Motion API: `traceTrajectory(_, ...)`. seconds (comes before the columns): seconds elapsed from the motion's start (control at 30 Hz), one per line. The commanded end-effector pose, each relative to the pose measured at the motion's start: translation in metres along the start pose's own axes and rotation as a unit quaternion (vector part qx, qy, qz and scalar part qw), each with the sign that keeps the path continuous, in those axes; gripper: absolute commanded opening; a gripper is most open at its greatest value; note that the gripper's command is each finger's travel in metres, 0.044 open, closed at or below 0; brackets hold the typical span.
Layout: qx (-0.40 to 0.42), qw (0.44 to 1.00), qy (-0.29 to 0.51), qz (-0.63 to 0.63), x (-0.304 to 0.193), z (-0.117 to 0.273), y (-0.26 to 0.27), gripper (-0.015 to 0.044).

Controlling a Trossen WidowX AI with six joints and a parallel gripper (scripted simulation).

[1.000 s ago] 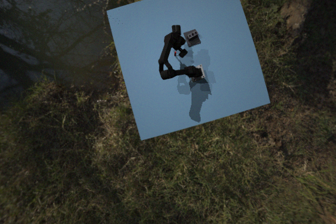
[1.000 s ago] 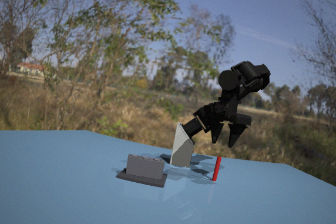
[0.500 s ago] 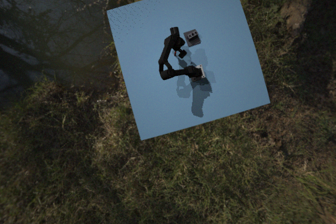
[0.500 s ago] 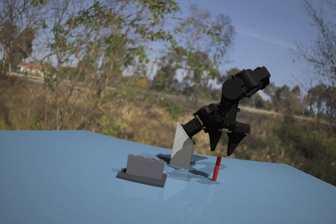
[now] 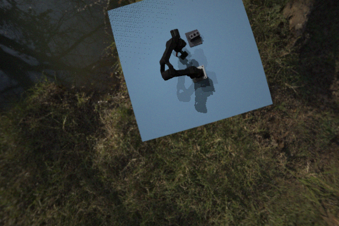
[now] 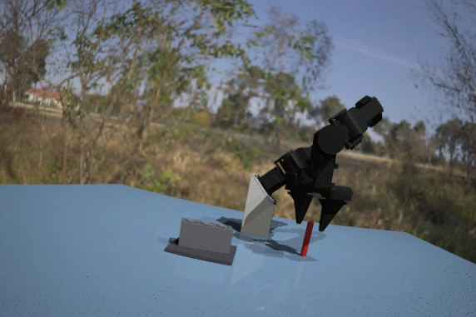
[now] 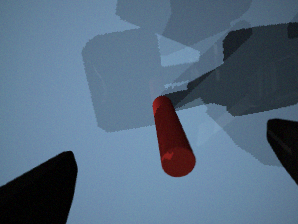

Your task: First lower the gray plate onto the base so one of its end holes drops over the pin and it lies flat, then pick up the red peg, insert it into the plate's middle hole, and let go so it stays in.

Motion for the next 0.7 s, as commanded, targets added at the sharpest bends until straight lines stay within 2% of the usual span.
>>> traceTrajectory(0.0, -0.001, 1.000, 0.002, -0.003, 0.000, -0.008, -0.001, 0.0440)
traceTrajectory(0.47, 0.000, 1.000, 0.004, -0.003, -0.002, -0.027, -0.002, 0.0440)
traceTrajectory(0.67, 0.000, 1.000, 0.004, -0.003, -0.002, -0.027, -0.002, 0.0282)
Point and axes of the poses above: the point midway between the two fingers, 35 mm back from their tips, its own z axis back along the fingers, its own y axis across the jaws, x = y × z, the point moved 4 cm from there along z, back along the fingers, and after that the axes turned 6 degrees about -z, right-handed, at the moved point
